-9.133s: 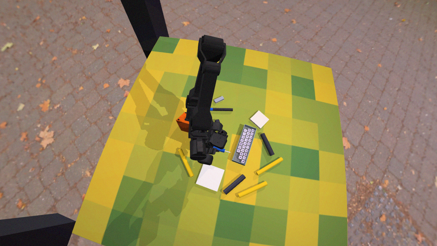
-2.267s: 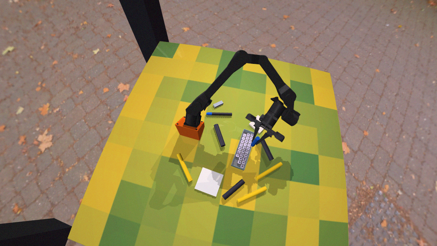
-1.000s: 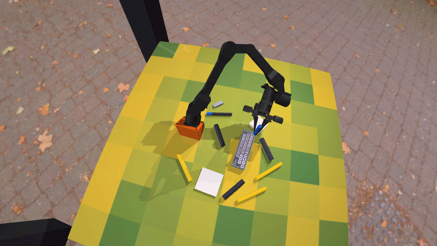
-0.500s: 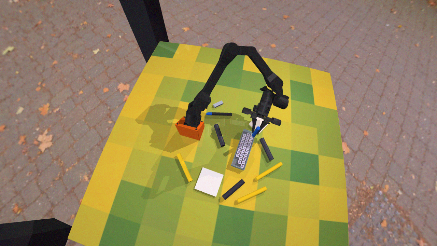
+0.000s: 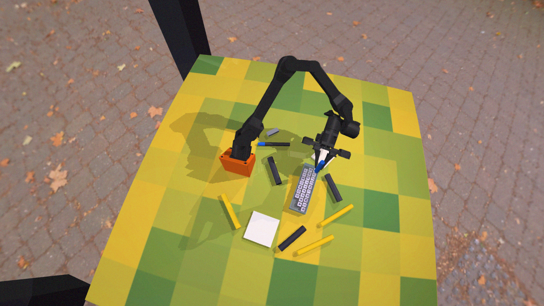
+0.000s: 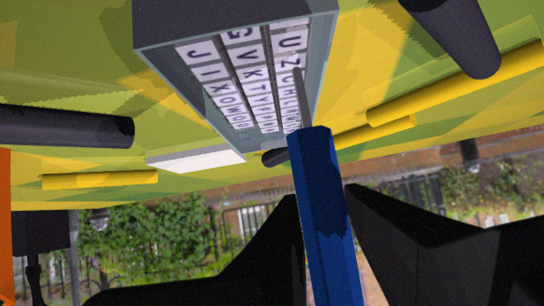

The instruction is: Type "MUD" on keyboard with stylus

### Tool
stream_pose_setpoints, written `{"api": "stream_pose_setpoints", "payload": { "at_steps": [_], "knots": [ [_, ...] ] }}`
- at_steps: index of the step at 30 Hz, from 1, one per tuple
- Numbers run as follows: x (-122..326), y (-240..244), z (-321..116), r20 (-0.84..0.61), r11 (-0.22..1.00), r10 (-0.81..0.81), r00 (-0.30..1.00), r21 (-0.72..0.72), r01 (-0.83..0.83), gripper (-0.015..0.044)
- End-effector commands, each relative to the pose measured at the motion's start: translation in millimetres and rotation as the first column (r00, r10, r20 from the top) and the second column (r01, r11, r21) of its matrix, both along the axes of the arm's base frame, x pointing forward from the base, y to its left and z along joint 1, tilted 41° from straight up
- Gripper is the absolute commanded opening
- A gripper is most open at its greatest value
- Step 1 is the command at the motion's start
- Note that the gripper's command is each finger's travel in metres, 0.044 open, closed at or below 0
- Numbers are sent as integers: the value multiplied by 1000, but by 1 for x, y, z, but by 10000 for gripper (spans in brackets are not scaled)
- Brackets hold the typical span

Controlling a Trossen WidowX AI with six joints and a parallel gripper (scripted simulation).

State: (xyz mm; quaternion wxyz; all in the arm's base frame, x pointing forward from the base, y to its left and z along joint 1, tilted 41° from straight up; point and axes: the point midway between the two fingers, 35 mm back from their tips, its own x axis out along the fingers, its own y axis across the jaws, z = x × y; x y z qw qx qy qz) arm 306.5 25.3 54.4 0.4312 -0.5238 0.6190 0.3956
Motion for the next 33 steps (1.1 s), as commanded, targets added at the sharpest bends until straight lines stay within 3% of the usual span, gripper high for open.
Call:
{"api": "stream_pose_setpoints", "payload": {
  "at_steps": [1, 33],
  "knots": [
    [0, 2, -3, -2, 1000, -4, 1000, 2, 4, 81],
    [0, 9, -11, -2, 1000, -4, 1000, 2, 4, 81]
  ]
}}
